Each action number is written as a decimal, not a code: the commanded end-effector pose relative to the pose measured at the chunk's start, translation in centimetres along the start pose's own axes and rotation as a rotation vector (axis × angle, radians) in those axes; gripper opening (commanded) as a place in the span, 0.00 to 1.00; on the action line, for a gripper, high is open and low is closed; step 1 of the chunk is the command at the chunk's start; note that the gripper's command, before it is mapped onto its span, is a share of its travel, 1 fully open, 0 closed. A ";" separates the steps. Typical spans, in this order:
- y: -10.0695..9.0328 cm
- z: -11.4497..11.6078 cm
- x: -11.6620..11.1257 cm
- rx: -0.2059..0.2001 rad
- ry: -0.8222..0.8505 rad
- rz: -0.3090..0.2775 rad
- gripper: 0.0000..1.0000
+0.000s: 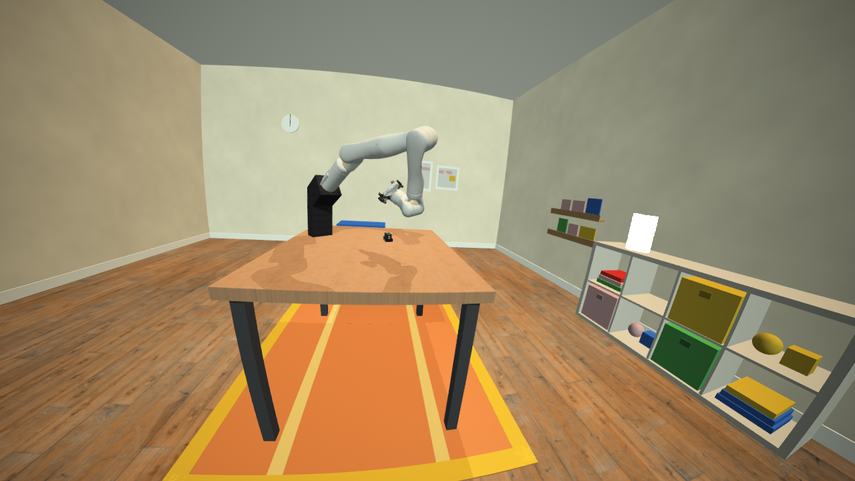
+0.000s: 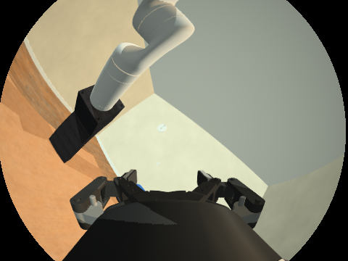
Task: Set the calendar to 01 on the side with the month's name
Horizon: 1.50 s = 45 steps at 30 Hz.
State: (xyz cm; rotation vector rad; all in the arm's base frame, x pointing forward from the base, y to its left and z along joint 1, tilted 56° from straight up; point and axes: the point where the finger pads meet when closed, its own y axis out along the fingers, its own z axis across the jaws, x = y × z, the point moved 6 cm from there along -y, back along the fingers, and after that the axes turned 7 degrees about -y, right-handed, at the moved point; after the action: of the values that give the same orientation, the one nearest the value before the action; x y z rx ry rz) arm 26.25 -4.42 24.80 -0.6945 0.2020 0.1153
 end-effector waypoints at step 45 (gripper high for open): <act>0.3 -0.8 2.9 -0.244 -0.005 0.068 1.00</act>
State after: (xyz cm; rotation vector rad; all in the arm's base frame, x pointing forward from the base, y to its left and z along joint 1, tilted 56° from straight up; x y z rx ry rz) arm 28.71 -4.94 23.32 -0.9234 0.2184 0.1982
